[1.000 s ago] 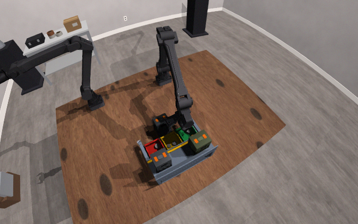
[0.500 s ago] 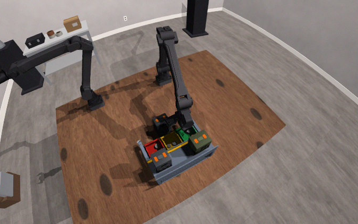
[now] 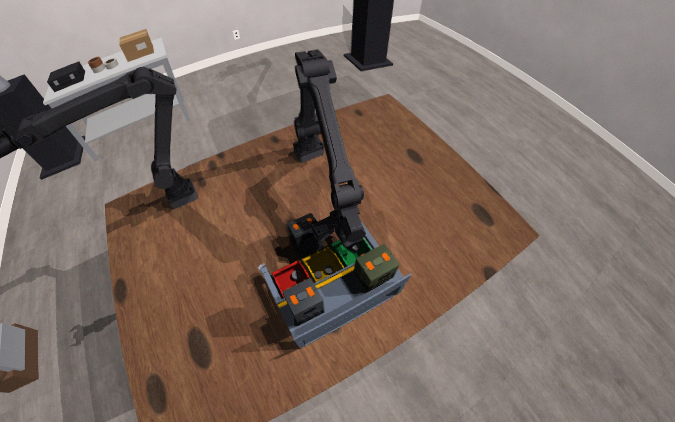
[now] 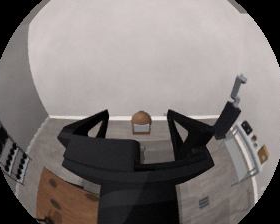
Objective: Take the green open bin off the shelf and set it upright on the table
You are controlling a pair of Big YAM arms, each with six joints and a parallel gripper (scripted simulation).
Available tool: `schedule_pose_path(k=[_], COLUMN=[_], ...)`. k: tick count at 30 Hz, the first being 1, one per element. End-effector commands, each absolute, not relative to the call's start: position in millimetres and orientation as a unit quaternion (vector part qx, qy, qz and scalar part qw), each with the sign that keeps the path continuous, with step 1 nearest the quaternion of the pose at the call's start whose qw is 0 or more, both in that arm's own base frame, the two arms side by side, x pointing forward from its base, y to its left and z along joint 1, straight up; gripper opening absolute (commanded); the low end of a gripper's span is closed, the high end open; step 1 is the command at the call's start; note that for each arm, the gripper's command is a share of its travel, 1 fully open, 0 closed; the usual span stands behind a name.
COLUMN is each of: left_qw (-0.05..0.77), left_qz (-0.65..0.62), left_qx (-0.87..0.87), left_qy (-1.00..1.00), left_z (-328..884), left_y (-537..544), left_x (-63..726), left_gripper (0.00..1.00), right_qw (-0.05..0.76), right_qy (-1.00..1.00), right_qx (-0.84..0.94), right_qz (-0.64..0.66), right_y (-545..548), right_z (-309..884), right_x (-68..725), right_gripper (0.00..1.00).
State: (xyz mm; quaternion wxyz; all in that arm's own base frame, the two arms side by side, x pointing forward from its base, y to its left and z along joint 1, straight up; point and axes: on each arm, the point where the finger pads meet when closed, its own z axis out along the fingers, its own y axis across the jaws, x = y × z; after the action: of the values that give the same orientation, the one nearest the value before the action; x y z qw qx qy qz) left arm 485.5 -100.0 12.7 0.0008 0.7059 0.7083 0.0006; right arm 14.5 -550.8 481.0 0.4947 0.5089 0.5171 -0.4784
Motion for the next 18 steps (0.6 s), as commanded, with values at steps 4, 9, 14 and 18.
schedule_pose_path(k=[4,9,14,18], left_qw=[-0.001,0.010,-0.001,0.004], left_qz=[-0.001,0.006,-0.001,0.002], left_qx=[0.706,0.706,0.706,0.706], left_qy=[0.708,0.708,0.708,0.708], left_z=[1,10,-4,-1], left_y=[-101,-102,-101,-101], left_x=[485,491,485,486], left_gripper=[0.90,0.90,0.90,0.90], right_qw=[0.504,0.504,0.504,0.504], right_qy=[0.504,0.504,0.504,0.504], right_qx=[0.496,0.496,0.496,0.496], right_qz=[-0.496,-0.496,-0.496,-0.496], right_y=[-545,-545,-545,-545], right_z=[501,501,501,501], right_x=[9,9,9,9], right_gripper=[1.00,1.00,1.00,1.00])
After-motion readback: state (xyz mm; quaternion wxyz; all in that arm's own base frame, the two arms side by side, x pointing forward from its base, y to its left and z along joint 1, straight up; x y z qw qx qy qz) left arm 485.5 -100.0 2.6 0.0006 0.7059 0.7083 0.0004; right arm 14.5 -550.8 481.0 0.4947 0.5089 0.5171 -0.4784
